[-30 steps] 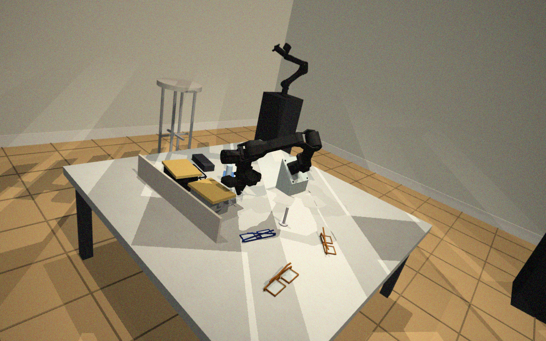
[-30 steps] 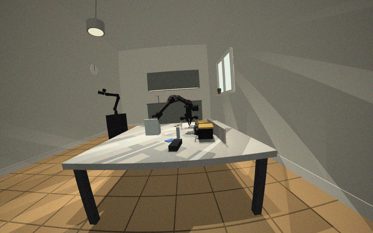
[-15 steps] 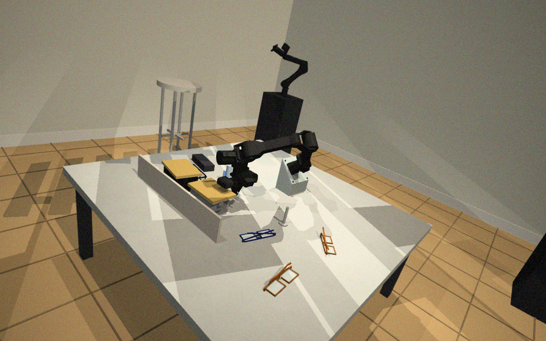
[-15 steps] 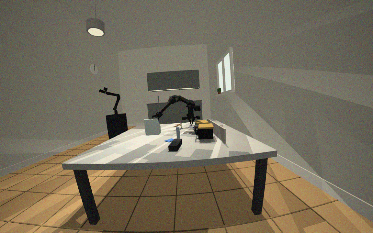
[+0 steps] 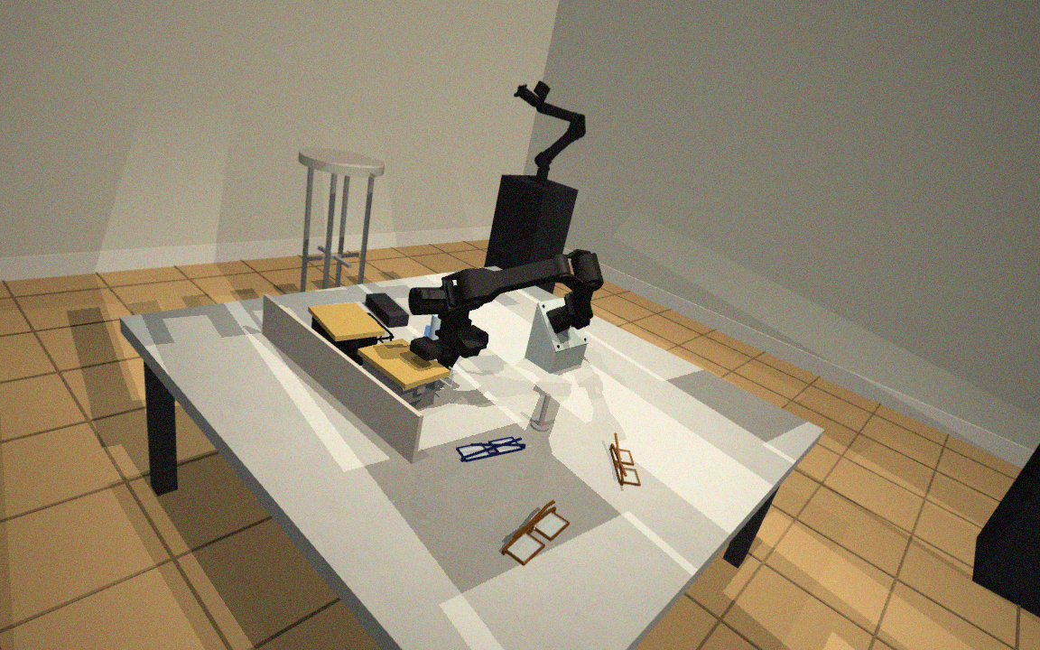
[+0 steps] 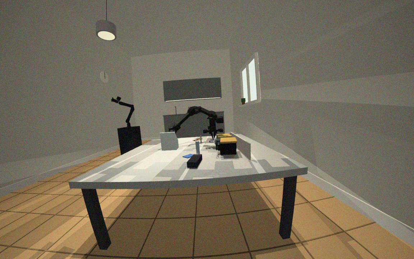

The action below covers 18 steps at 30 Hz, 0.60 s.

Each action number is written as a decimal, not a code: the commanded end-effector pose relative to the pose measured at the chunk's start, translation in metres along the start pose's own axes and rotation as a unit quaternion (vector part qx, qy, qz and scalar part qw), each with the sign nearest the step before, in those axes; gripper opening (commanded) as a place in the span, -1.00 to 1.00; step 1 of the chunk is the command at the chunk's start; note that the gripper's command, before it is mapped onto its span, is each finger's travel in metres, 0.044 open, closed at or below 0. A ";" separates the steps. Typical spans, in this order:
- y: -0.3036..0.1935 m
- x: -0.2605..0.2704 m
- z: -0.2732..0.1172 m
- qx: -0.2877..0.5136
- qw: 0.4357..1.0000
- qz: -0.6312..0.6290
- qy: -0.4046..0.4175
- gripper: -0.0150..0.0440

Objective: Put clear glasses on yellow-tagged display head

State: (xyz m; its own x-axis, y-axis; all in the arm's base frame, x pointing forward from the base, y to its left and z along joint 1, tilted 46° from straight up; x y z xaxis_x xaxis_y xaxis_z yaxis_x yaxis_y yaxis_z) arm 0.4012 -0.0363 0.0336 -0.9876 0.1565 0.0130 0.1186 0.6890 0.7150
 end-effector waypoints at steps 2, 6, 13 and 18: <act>0.001 -0.002 -0.001 -0.001 1.000 0.002 -0.002 -0.49; 0.001 -0.001 0.000 -0.001 1.000 0.002 -0.002 -0.49; 0.001 -0.001 0.002 -0.001 1.000 0.002 -0.002 -0.49; 0.001 -0.001 0.005 -0.002 1.000 0.002 -0.002 -0.49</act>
Point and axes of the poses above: the point midway between the two fingers, 35 mm back from their tips, its own z axis out along the fingers, its own x axis across the jaws, y = z × x, the point moved 4 cm from there along -z, back along the fingers, and after that the axes turned 7 degrees about z, right-handed, at the moved point
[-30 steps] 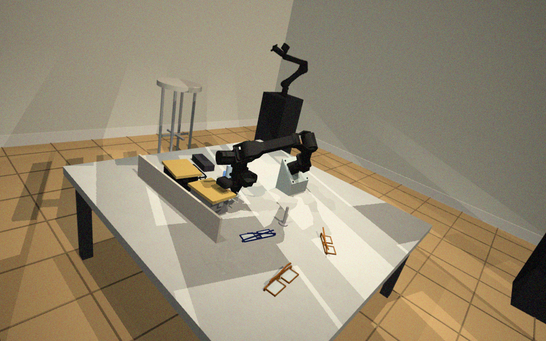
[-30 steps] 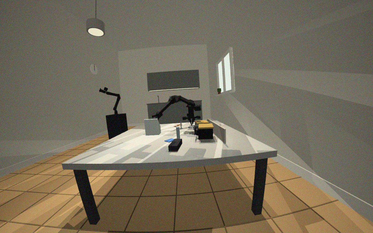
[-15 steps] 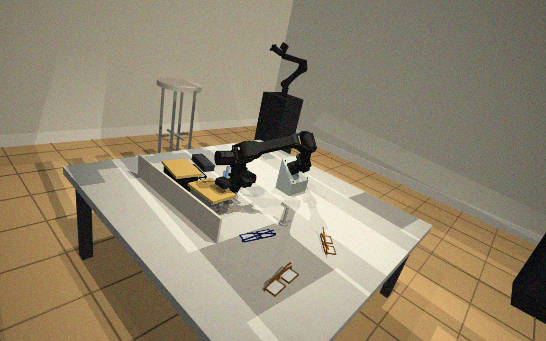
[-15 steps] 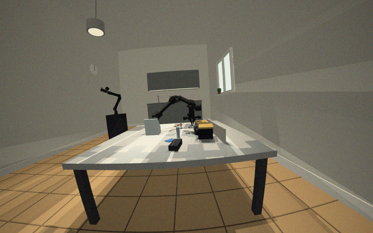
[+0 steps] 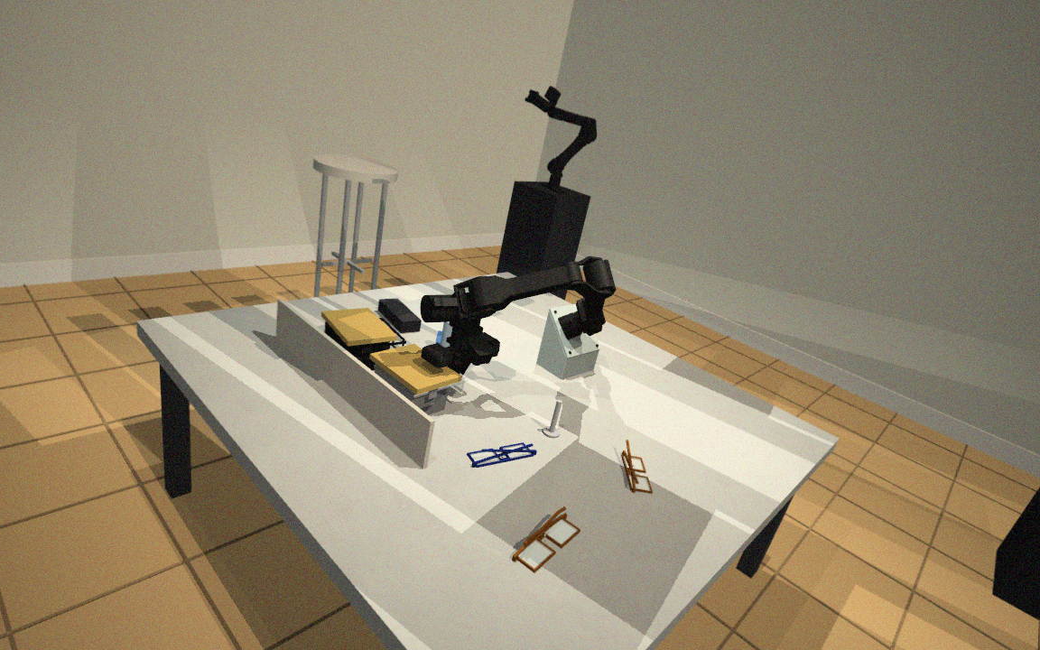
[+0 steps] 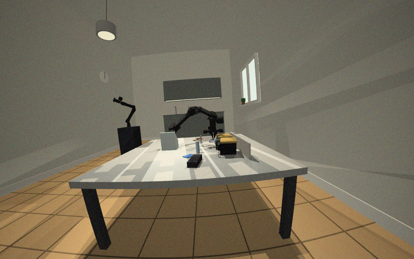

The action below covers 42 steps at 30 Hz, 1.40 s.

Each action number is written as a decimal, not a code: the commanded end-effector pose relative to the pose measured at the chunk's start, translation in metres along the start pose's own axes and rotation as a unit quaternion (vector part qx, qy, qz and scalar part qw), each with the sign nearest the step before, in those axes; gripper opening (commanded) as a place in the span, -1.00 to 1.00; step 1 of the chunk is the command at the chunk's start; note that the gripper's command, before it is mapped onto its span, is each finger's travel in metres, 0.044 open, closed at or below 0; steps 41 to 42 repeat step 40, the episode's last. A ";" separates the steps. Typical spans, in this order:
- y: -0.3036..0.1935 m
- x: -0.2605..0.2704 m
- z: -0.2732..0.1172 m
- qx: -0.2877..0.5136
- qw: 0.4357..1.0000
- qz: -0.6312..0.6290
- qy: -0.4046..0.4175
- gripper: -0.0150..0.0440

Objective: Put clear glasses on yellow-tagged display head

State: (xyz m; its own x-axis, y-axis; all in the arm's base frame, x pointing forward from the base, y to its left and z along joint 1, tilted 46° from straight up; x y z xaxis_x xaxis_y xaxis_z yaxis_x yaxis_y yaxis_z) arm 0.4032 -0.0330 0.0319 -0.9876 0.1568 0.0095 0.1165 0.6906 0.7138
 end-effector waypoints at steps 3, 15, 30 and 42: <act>0.000 0.000 0.001 0.000 1.000 0.000 0.000 -0.31; 0.000 0.000 -0.008 0.000 1.000 0.000 0.001 -0.13; -0.006 0.032 -0.040 0.001 1.000 0.003 0.003 -0.13; -0.009 0.057 -0.051 0.001 1.000 0.003 0.004 -0.13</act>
Point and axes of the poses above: the point midway between the two fingers, 35 mm back from their tips, its own z axis out along the fingers, its own x axis across the jaws, y = z × x, the point moved 4 cm from there along -z, back along the fingers, and after that the axes turned 7 degrees about z, right-handed, at the moved point
